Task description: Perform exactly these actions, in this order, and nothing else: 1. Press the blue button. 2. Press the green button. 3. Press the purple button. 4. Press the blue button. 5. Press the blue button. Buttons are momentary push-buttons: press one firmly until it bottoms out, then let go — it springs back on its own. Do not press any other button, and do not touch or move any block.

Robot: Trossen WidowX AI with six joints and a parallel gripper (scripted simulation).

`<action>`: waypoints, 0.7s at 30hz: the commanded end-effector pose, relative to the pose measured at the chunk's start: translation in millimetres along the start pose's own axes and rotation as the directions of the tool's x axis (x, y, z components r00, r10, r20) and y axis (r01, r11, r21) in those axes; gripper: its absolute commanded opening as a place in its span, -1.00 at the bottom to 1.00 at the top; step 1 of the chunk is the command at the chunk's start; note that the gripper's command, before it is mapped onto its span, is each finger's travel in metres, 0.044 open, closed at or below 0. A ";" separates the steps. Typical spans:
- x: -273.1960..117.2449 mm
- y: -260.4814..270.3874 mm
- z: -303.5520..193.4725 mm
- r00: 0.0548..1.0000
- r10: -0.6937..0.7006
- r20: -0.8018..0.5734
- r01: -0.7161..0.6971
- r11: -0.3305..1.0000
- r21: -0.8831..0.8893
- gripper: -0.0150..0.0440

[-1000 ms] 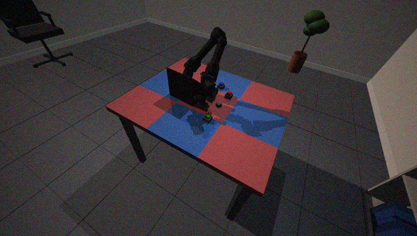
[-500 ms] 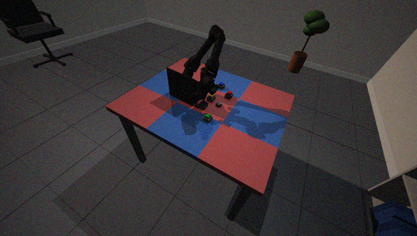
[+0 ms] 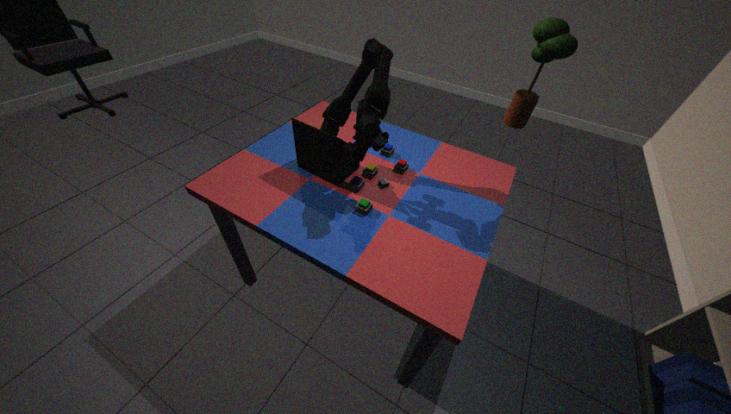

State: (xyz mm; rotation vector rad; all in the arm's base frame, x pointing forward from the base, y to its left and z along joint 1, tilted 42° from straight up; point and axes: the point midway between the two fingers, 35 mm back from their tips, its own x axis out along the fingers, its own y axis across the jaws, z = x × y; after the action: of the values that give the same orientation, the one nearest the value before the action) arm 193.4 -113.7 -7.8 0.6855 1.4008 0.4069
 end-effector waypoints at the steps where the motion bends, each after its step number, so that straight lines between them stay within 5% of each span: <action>1: -8.1 48.4 24.7 0.999 -0.042 0.008 0.042 0.999 -0.012 -0.42; 15: -7.4 258.0 -7.5 1.000 0.017 0.017 -0.017 1.000 -0.025 -0.42; 21: -8.0 268.7 -15.2 0.999 0.030 0.012 -0.030 0.999 -0.026 -0.42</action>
State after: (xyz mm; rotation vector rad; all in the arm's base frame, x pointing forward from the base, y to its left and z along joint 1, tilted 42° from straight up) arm 217.9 77.3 167.4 0.6668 1.3669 0.4400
